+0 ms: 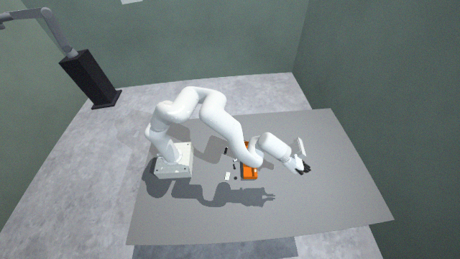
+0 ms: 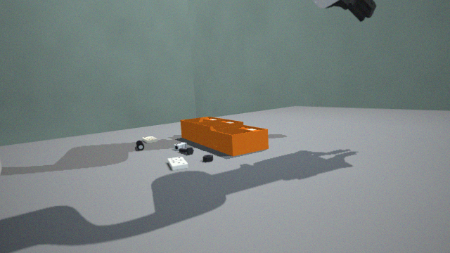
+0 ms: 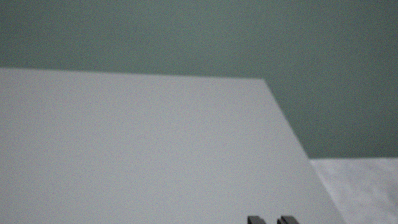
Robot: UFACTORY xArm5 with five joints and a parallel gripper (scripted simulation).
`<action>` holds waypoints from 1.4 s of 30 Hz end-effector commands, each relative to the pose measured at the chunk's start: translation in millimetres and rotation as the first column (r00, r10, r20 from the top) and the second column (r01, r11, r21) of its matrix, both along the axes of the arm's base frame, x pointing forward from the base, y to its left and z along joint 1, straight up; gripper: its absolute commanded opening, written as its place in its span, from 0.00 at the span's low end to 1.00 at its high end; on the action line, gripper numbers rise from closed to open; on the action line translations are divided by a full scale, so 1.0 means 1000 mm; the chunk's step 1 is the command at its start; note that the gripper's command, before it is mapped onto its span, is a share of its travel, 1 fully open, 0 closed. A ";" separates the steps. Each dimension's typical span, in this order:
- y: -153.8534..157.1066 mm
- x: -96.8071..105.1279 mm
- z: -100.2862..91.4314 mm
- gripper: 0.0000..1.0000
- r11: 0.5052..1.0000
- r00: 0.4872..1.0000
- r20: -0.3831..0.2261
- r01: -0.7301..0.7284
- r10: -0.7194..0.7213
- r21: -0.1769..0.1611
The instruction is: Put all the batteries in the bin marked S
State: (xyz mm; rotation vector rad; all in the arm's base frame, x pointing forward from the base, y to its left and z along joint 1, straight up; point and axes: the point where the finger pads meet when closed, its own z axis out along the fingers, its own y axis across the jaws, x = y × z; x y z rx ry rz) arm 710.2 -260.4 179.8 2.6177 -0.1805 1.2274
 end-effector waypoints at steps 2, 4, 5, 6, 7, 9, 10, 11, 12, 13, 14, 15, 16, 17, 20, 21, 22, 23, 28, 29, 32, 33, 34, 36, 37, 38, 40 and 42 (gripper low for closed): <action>0.022 -0.006 0.010 0.09 0.999 0.997 -0.068 -0.020 0.023 0.042; 0.035 -0.011 0.014 0.09 0.999 0.997 -0.077 -0.022 0.026 0.047; 0.035 -0.011 0.014 0.09 0.999 0.997 -0.077 -0.022 0.026 0.047; 0.035 -0.011 0.014 0.09 0.999 0.997 -0.077 -0.022 0.026 0.047; 0.035 -0.011 0.014 0.09 0.999 0.997 -0.077 -0.022 0.026 0.047; 0.042 -0.015 0.016 0.09 0.997 0.992 -0.120 -0.030 0.038 0.070; 0.049 -0.019 0.017 0.09 0.997 0.991 -0.128 -0.031 0.041 0.075; 0.055 -0.022 0.019 0.09 0.997 0.991 -0.128 -0.031 0.041 0.075; 0.055 -0.022 0.019 0.09 0.997 0.991 -0.128 -0.031 0.041 0.075; 0.055 -0.022 0.019 0.09 0.997 0.991 -0.128 -0.031 0.041 0.075; 0.062 -0.026 0.021 0.09 0.995 0.984 -0.171 -0.038 0.054 0.097; 0.069 -0.030 0.022 0.09 0.994 0.982 -0.180 -0.039 0.057 0.101; 0.075 -0.034 0.024 0.09 0.994 0.982 -0.180 -0.039 0.057 0.101; 0.075 -0.034 0.024 0.09 0.994 0.982 -0.180 -0.039 0.057 0.101; 0.088 -0.043 0.027 0.09 0.991 0.970 -0.231 -0.044 0.073 0.126; 0.095 -0.048 0.029 0.09 0.991 0.970 -0.231 -0.044 0.073 0.126; 0.095 -0.048 0.029 0.09 0.991 0.970 -0.231 -0.044 0.073 0.126; 0.095 -0.048 0.029 0.09 0.991 0.970 -0.231 -0.044 0.073 0.126; 0.113 -0.064 0.034 0.09 0.988 0.955 -0.282 -0.048 0.089 0.149; 0.114 -0.064 0.034 0.09 0.988 0.955 -0.282 -0.048 0.089 0.149; 0.126 -0.075 0.037 0.09 0.984 0.937 -0.333 -0.050 0.105 0.171; 0.132 -0.081 0.038 0.09 0.984 0.937 -0.333 -0.050 0.105 0.171; 0.133 -0.082 0.038 0.09 0.984 0.937 -0.333 -0.050 0.105 0.171; 0.133 -0.082 0.038 0.09 0.984 0.937 -0.333 -0.050 0.105 0.171; 0.138 -0.088 0.040 0.09 0.981 0.920 -0.375 -0.050 0.118 0.188; 0.144 -0.094 0.041 0.09 0.980 0.916 -0.383 -0.050 0.121 0.191; 0.151 -0.102 0.043 0.09 0.980 0.916 -0.383 -0.050 0.121 0.191; 0.151 -0.102 0.043 0.09 0.980 0.916 -0.383 -0.050 0.121 0.191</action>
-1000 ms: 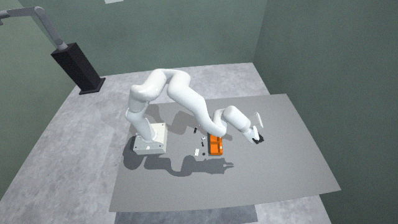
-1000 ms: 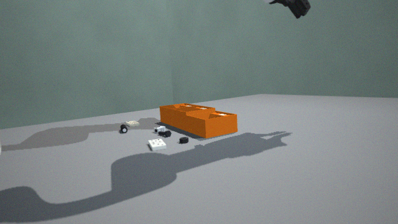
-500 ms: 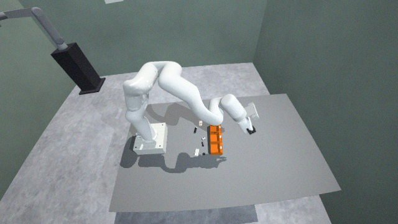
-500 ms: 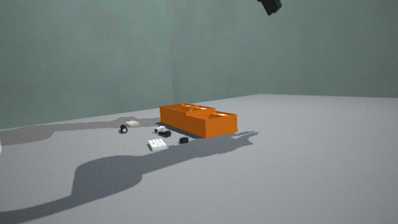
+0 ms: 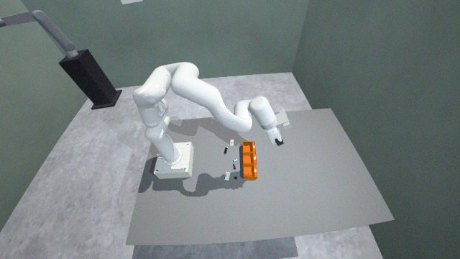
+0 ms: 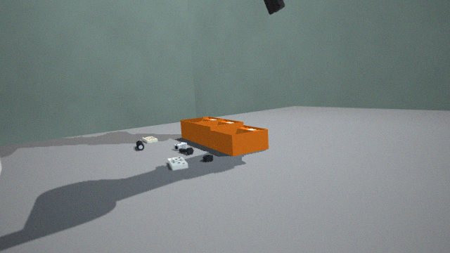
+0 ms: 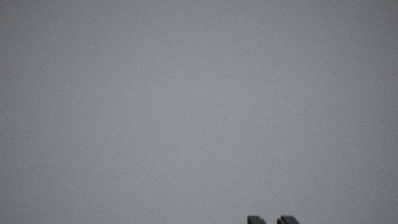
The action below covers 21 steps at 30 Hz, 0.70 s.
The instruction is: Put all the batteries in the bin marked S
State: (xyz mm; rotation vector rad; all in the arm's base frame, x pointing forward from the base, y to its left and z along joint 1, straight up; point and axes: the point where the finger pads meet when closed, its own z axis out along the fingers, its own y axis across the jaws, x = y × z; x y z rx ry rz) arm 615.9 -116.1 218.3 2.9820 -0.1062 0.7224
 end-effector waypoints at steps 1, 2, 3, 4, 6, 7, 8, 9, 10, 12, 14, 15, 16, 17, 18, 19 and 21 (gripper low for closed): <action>0.012 -0.014 0.005 0.09 1.000 0.998 -0.058 -0.010 0.011 0.018; 0.017 -0.020 0.006 0.09 1.000 0.998 -0.066 -0.011 0.013 0.021; 0.022 -0.026 0.008 0.09 1.000 0.998 -0.066 -0.011 0.013 0.021; 0.024 -0.029 0.008 0.09 1.000 0.998 -0.066 -0.011 0.013 0.021; 0.024 -0.029 0.008 0.09 1.000 0.998 -0.066 -0.011 0.013 0.021; 0.029 -0.035 0.009 0.09 0.999 0.993 -0.114 -0.018 0.022 0.033; 0.033 -0.042 0.010 0.09 0.999 0.992 -0.123 -0.019 0.024 0.035; 0.038 -0.049 0.012 0.09 0.999 0.992 -0.123 -0.019 0.024 0.035; 0.040 -0.052 0.012 0.09 0.999 0.992 -0.123 -0.019 0.024 0.035; 0.040 -0.052 0.012 0.09 0.999 0.992 -0.123 -0.019 0.024 0.035; 0.049 -0.066 0.014 0.09 0.999 0.983 -0.179 -0.027 0.035 0.048; 0.053 -0.072 0.015 0.09 0.999 0.983 -0.179 -0.027 0.035 0.048; 0.053 -0.072 0.015 0.09 0.999 0.983 -0.179 -0.027 0.035 0.048; 0.053 -0.072 0.015 0.09 0.999 0.983 -0.179 -0.027 0.035 0.048; 0.056 -0.076 0.016 0.09 0.999 0.983 -0.179 -0.027 0.035 0.048; 0.060 -0.083 0.017 0.09 0.998 0.973 -0.226 -0.032 0.044 0.057; 0.068 -0.098 0.019 0.09 0.998 0.971 -0.235 -0.033 0.046 0.059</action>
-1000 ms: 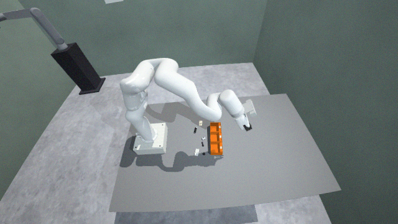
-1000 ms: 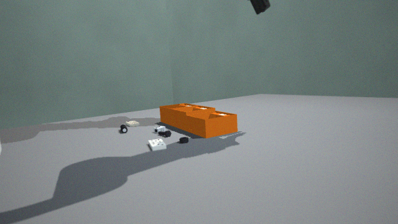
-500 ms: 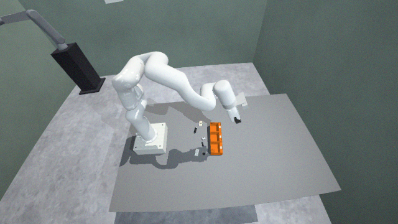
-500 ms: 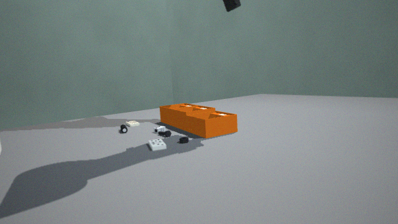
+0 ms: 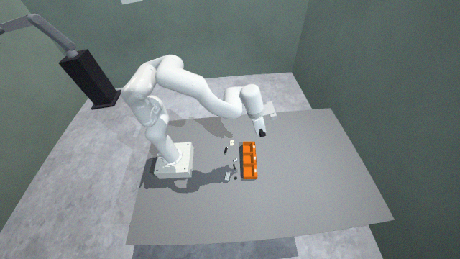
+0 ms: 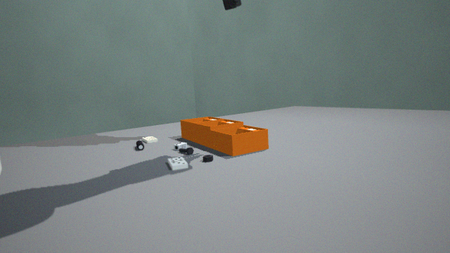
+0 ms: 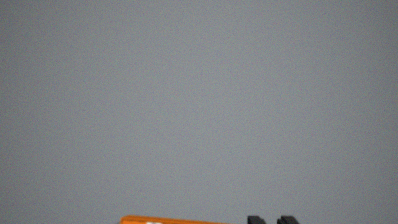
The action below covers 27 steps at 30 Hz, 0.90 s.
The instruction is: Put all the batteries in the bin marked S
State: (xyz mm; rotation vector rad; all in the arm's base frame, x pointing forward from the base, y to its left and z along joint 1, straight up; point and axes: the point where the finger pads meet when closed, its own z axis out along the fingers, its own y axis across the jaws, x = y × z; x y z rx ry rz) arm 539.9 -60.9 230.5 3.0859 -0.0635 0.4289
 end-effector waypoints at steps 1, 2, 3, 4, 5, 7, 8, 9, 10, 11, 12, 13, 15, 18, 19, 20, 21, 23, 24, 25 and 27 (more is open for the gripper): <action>0.015 -0.026 0.007 0.09 1.000 0.999 -0.040 -0.007 0.007 0.009; 0.015 -0.026 0.007 0.09 1.000 0.999 -0.040 -0.007 0.007 0.009; 0.015 -0.026 0.007 0.09 1.000 0.999 -0.040 -0.007 0.007 0.009; 0.019 -0.033 0.008 0.09 1.000 0.996 -0.089 -0.014 0.015 0.015; 0.022 -0.041 0.009 0.09 1.000 0.995 -0.097 -0.015 0.016 0.016; 0.028 -0.053 0.011 0.09 1.000 0.995 -0.097 -0.015 0.016 0.016; 0.028 -0.053 0.011 0.09 1.000 0.995 -0.097 -0.015 0.016 0.016; 0.028 -0.053 0.011 0.09 1.000 0.995 -0.097 -0.015 0.016 0.016; 0.032 -0.060 0.012 0.09 1.000 0.989 -0.146 -0.022 0.024 0.022; 0.035 -0.068 0.013 0.09 0.999 0.988 -0.155 -0.023 0.026 0.023; 0.035 -0.068 0.013 0.09 0.999 0.988 -0.155 -0.023 0.026 0.023; 0.035 -0.068 0.013 0.09 0.999 0.988 -0.155 -0.023 0.026 0.023; 0.040 -0.080 0.014 0.09 0.999 0.988 -0.155 -0.023 0.026 0.023; 0.046 -0.096 0.016 0.09 0.999 0.977 -0.212 -0.030 0.035 0.027; 0.049 -0.104 0.017 0.09 0.999 0.977 -0.212 -0.030 0.035 0.027; 0.051 -0.109 0.018 0.09 0.999 0.977 -0.212 -0.030 0.035 0.028; 0.051 -0.109 0.018 0.09 0.999 0.977 -0.212 -0.030 0.035 0.028; 0.051 -0.113 0.010 0.09 0.999 0.968 -0.249 0.003 0.005 0.032; 0.050 -0.116 0.003 0.09 0.999 0.965 -0.262 0.014 -0.005 0.033; 0.049 -0.120 -0.005 0.09 0.999 0.965 -0.262 0.014 -0.005 0.033; 0.048 -0.126 -0.020 0.09 0.999 0.965 -0.262 0.014 -0.005 0.033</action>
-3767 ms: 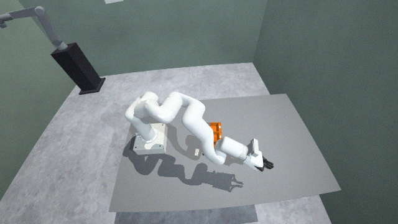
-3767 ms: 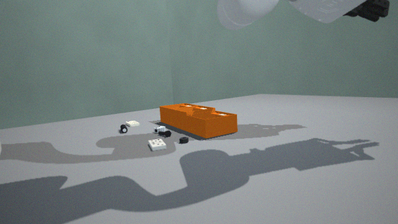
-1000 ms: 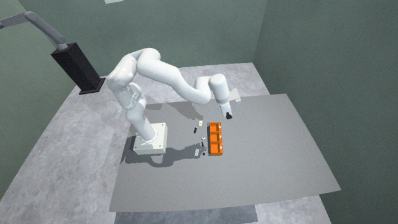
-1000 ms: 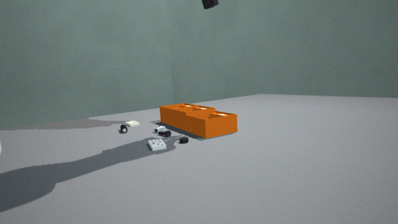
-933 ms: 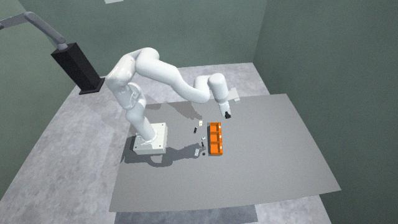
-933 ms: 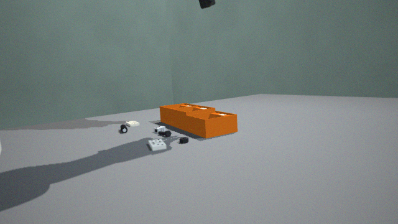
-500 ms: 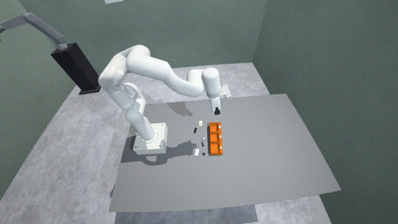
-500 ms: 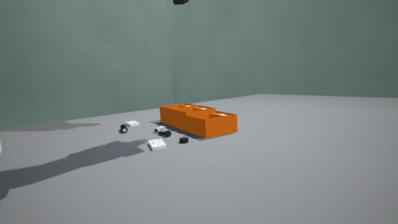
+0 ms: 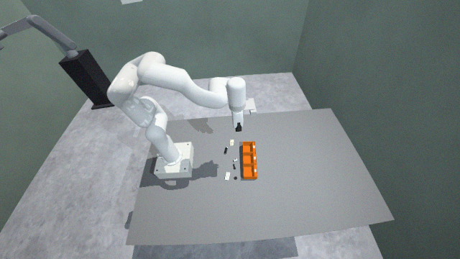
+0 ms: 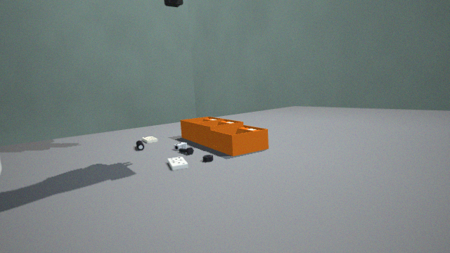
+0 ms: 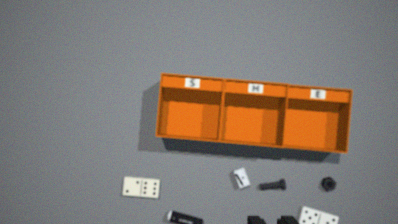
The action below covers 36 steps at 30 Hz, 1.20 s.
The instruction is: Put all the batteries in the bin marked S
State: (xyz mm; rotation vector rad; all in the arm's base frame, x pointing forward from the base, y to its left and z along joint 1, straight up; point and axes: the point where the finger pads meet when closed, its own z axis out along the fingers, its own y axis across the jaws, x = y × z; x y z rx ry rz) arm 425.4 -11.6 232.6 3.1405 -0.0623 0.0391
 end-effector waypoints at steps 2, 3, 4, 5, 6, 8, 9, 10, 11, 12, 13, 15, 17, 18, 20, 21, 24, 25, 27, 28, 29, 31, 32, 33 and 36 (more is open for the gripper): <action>-0.002 -0.015 -0.030 0.09 1.000 1.000 -0.015 0.011 -0.011 0.003; -0.002 -0.015 -0.030 0.09 1.000 1.000 -0.015 0.011 -0.011 0.003; -0.003 -0.019 -0.037 0.09 1.000 1.000 -0.015 0.011 -0.011 0.003; -0.003 -0.022 -0.045 0.09 1.000 1.000 -0.015 0.011 -0.011 0.003; -0.004 -0.026 -0.053 0.09 1.000 1.000 -0.015 0.011 -0.011 0.003; -0.006 -0.032 -0.068 0.09 1.000 1.000 -0.015 0.011 -0.011 0.003; -0.006 -0.036 -0.075 0.09 1.000 1.000 -0.015 0.011 -0.011 0.003; -0.007 -0.039 -0.083 0.09 1.000 1.000 -0.015 0.011 -0.011 0.003; -0.008 -0.043 -0.091 0.09 1.000 1.000 -0.015 0.011 -0.011 0.003; -0.008 -0.045 -0.097 0.09 1.000 1.000 -0.015 0.011 -0.011 0.003; -0.008 -0.045 -0.097 0.09 1.000 1.000 -0.015 0.011 -0.011 0.003; -0.008 -0.045 -0.097 0.09 1.000 1.000 -0.015 0.011 -0.011 0.003; -0.008 -0.045 -0.097 0.09 1.000 1.000 -0.015 0.011 -0.011 0.003; -0.008 -0.045 -0.097 0.09 1.000 1.000 -0.015 0.011 -0.011 0.003; -0.008 -0.045 -0.097 0.09 1.000 1.000 -0.015 0.011 -0.011 0.003; -0.008 -0.045 -0.097 0.09 1.000 1.000 -0.015 0.011 -0.011 0.003; -0.008 -0.045 -0.097 0.09 1.000 1.000 -0.015 0.011 -0.011 0.003; -0.008 -0.045 -0.097 0.09 1.000 1.000 -0.015 0.011 -0.011 0.003; -0.014 -0.043 -0.102 0.09 0.998 0.998 -0.015 0.061 -0.061 0.003; -0.020 -0.040 -0.107 0.09 0.996 0.996 -0.015 0.087 -0.087 0.003; -0.026 -0.037 -0.112 0.09 0.996 0.996 -0.015 0.087 -0.087 0.003; -0.038 -0.032 -0.123 0.09 0.996 0.996 -0.015 0.087 -0.087 0.003; -0.044 -0.029 -0.128 0.09 0.996 0.996 -0.015 0.087 -0.087 0.003; -0.050 -0.027 -0.133 0.09 0.996 0.996 -0.015 0.087 -0.087 0.003; -0.062 -0.021 -0.143 0.09 0.996 0.996 -0.015 0.087 -0.087 0.003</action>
